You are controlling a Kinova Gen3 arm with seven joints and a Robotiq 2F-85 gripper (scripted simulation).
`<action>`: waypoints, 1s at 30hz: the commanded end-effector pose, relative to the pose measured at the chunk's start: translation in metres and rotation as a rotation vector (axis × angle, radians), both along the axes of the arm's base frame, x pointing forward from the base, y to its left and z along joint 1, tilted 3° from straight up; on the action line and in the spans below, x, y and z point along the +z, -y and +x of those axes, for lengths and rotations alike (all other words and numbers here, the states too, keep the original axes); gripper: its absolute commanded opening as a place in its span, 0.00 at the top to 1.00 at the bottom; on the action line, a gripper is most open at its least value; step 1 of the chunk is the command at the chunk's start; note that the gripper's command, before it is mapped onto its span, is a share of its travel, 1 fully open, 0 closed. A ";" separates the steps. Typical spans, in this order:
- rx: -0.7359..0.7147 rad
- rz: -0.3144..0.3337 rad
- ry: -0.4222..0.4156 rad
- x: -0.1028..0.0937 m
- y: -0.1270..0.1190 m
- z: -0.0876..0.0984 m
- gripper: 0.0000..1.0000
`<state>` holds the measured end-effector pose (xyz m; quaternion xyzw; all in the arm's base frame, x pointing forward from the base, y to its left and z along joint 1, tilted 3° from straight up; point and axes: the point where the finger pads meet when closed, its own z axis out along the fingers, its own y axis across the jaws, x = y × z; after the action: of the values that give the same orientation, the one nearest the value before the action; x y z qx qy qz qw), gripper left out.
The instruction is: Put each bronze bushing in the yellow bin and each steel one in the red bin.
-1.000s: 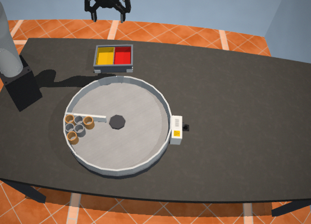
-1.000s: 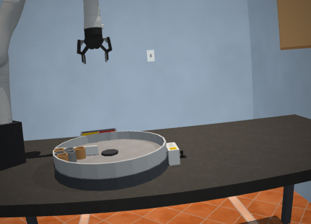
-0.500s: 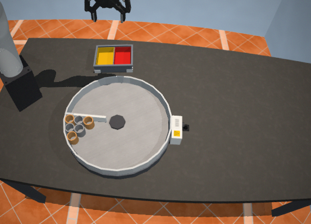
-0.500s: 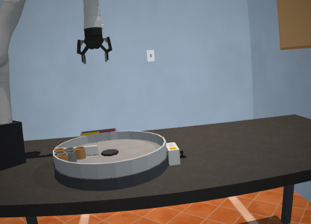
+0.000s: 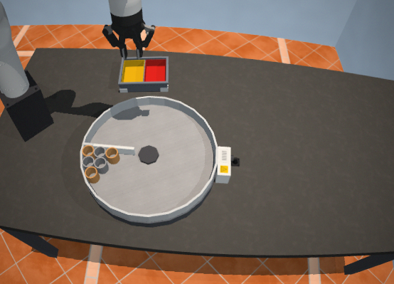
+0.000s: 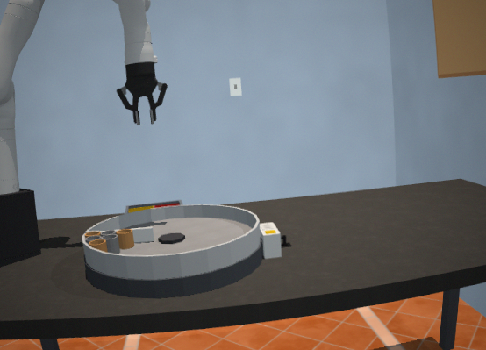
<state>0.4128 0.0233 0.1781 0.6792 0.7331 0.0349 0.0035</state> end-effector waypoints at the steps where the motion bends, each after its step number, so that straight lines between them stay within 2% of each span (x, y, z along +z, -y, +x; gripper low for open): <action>1: -0.017 -0.001 -0.014 -0.017 0.015 -0.004 0.81; 2: -0.017 -0.001 -0.014 -0.025 0.022 -0.005 0.81; 5: -0.017 -0.001 -0.014 -0.025 0.022 -0.005 0.81; 10: -0.016 -0.001 -0.014 -0.067 0.056 -0.011 0.81; 13: -0.016 -0.001 -0.014 -0.067 0.056 -0.011 0.81; 15: -0.016 -0.001 -0.014 -0.084 0.069 -0.014 0.81; 17: -0.016 -0.001 -0.014 -0.084 0.069 -0.014 0.81; 20: -0.016 -0.001 -0.014 -0.109 0.089 -0.017 0.81; 23: -0.016 -0.001 -0.014 -0.109 0.089 -0.017 0.81; 28: -0.014 -0.001 -0.012 -0.149 0.122 -0.022 0.81; 30: -0.016 -0.001 -0.014 -0.151 0.123 -0.023 0.81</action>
<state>0.3988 -0.0844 0.0417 0.6723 0.7392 0.0381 0.0086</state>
